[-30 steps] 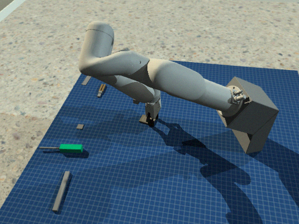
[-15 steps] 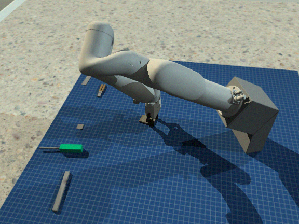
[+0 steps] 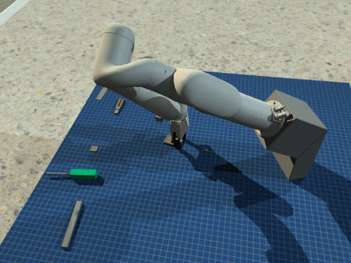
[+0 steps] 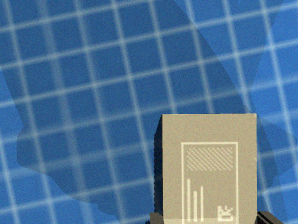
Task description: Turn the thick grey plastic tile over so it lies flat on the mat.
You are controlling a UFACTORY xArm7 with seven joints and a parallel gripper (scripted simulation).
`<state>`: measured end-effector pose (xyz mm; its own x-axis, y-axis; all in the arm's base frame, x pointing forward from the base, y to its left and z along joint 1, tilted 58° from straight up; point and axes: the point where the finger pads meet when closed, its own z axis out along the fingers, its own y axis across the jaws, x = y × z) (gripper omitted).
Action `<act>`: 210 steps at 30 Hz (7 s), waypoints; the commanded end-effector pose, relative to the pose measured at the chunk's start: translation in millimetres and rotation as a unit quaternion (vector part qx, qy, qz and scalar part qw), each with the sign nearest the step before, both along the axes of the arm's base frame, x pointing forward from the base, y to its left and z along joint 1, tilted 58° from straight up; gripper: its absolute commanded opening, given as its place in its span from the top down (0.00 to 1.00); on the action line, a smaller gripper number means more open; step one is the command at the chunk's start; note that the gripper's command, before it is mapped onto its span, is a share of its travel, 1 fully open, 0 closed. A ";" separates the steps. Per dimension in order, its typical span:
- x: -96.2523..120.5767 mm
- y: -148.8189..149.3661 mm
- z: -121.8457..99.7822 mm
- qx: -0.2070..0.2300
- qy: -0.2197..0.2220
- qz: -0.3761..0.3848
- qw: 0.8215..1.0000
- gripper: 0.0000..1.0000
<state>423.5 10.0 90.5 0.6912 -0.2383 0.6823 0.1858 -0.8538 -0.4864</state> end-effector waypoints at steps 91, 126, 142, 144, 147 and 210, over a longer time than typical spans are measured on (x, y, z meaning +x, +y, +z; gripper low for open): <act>-7.9 -32.0 51.1 -0.039 0.179 0.100 0.978 0.43; -0.1 -43.6 74.4 -0.032 0.146 0.081 0.985 0.43; 8.1 -47.6 84.6 -0.027 0.124 0.069 0.990 0.43; 9.7 -48.3 86.4 -0.027 0.124 0.069 0.990 0.43; 10.2 -48.4 86.8 -0.027 0.123 0.068 0.990 0.43; 53.1 -52.3 109.8 -0.012 0.053 0.028 0.998 0.43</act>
